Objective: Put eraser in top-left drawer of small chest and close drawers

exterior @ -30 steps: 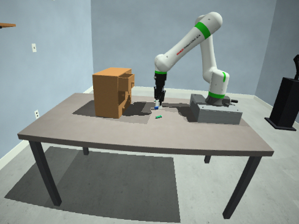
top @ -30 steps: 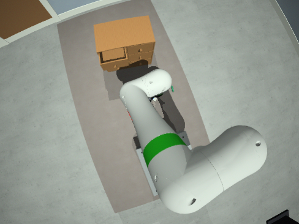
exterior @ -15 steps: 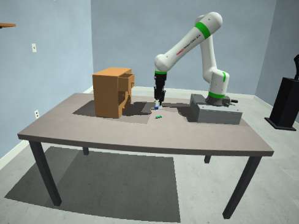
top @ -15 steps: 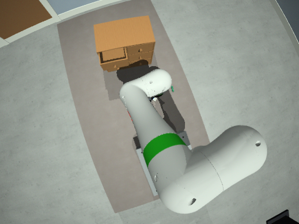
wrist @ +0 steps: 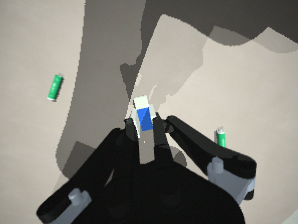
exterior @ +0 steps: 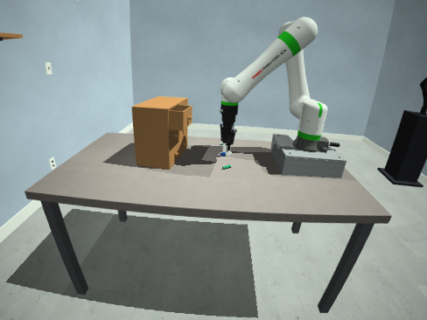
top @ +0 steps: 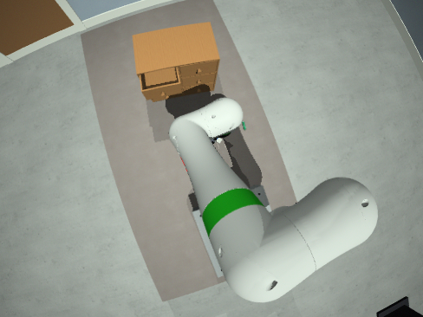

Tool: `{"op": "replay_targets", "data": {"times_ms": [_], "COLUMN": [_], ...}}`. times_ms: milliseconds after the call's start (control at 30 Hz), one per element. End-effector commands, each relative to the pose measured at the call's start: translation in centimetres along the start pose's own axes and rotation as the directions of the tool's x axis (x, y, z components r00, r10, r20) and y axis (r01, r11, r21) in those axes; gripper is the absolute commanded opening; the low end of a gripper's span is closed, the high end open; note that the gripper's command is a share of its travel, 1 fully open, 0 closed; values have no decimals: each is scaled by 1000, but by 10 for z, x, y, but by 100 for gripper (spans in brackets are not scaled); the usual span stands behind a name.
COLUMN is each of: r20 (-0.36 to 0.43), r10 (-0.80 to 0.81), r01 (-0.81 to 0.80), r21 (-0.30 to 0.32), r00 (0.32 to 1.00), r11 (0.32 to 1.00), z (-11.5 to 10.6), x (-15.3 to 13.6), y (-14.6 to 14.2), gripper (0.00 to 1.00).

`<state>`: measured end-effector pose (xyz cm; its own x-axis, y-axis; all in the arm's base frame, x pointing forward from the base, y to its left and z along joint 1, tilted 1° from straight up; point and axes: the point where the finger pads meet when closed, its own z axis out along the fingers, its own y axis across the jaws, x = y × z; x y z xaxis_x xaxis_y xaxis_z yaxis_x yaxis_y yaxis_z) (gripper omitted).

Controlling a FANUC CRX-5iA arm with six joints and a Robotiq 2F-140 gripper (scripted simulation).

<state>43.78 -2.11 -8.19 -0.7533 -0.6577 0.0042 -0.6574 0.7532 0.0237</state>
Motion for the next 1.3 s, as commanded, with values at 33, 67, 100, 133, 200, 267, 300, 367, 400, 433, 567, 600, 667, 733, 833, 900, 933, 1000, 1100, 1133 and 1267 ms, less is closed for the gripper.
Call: {"op": "replay_targets", "data": {"times_ms": [33,67,100,133,200,267,300,367,400,433,567,600,667,733,833,900,933,1000,1100,1133,1267], "r20": [0,0,0,0,0,0,0,0,0,0,0,0,0,0,0,0,0,0,0,0,0], "r10": [0,0,0,0,0,0,0,0,0,0,0,0,0,0,0,0,0,0,-3,-10,-111], "r01": [0,0,0,0,0,0,0,0,0,0,0,0,0,0,0,0,0,0,3,10,111], "r21": [0,0,0,0,0,0,0,0,0,0,0,0,0,0,0,0,0,0,0,0,0], "r00": [1000,1000,1000,1000,1000,1000,1000,1000,1000,1000,1000,1000,1000,1000,1000,1000,1000,1000,1000,1000,994], "r11": [1000,1000,1000,1000,1000,1000,1000,1000,1000,1000,1000,1000,1000,1000,1000,1000,1000,1000,1000,1000,994], "z": [0,0,0,0,0,0,0,0,-2,-5,-42,-54,-78,-94,-100,-100,-100,-100,-100,-100,-100], "x": [0,0,0,0,0,0,0,0,0,0,0,0,0,0,0,0,0,0,0,-1,-7], "y": [0,0,0,0,0,0,0,0,0,0,0,0,0,0,0,0,0,0,0,0,3], "gripper": [11,11,11,11,11,11,11,11,11,11,11,11,11,11,11,11,11,11,11,11,11]}}
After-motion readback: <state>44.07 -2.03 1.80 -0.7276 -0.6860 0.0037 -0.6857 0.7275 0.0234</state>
